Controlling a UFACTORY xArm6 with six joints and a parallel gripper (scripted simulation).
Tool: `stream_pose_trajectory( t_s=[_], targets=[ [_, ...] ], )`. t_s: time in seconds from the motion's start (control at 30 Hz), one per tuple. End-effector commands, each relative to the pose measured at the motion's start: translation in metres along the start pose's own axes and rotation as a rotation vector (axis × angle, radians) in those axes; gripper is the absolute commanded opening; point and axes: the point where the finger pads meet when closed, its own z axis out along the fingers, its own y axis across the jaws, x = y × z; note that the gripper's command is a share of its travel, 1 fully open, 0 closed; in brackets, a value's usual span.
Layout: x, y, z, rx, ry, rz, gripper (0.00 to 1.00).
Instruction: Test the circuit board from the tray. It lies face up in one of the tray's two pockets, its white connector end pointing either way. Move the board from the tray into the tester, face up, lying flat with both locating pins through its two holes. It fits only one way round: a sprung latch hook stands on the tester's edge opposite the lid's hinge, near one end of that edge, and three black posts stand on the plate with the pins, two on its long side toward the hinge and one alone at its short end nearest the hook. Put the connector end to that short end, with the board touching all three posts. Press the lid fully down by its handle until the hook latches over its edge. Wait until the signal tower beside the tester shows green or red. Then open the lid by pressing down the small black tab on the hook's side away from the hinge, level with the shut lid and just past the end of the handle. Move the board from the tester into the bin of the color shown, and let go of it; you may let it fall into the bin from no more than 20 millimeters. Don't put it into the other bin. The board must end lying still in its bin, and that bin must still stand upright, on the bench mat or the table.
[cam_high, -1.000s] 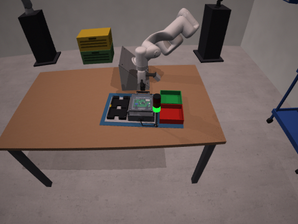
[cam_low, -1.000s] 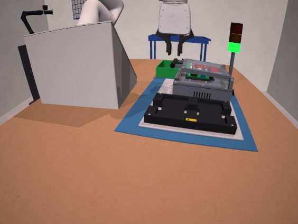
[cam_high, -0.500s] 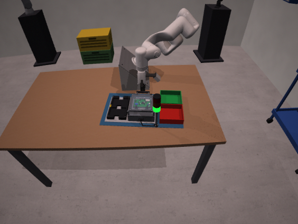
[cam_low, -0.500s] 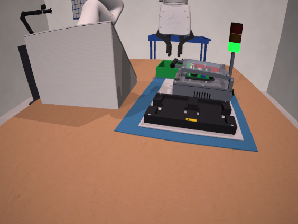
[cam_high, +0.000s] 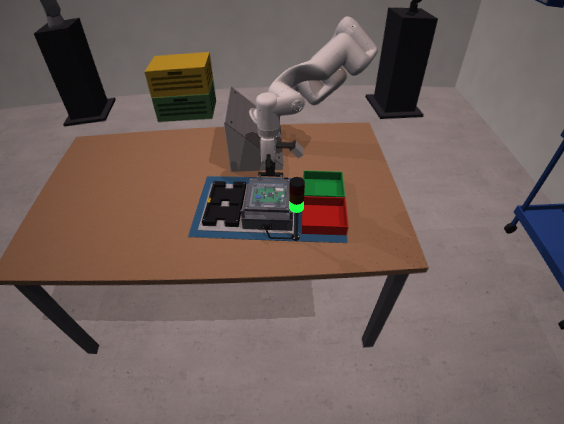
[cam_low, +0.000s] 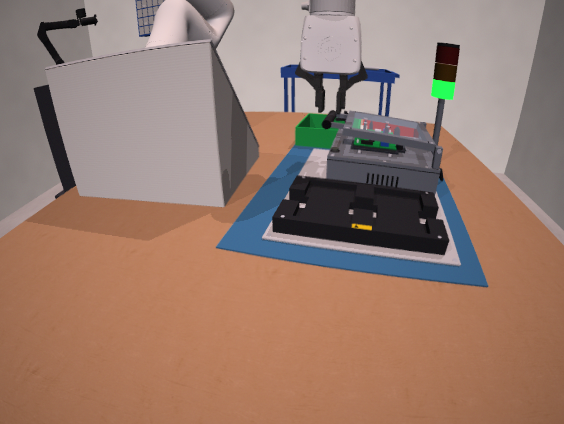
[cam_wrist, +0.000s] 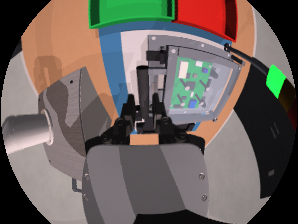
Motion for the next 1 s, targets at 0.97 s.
stream_pose_trajectory(
  t_s=[0.97],
  targets=[
    [0.000,0.001,0.026,-0.003,-0.001,-0.001,0.27]
  ],
)
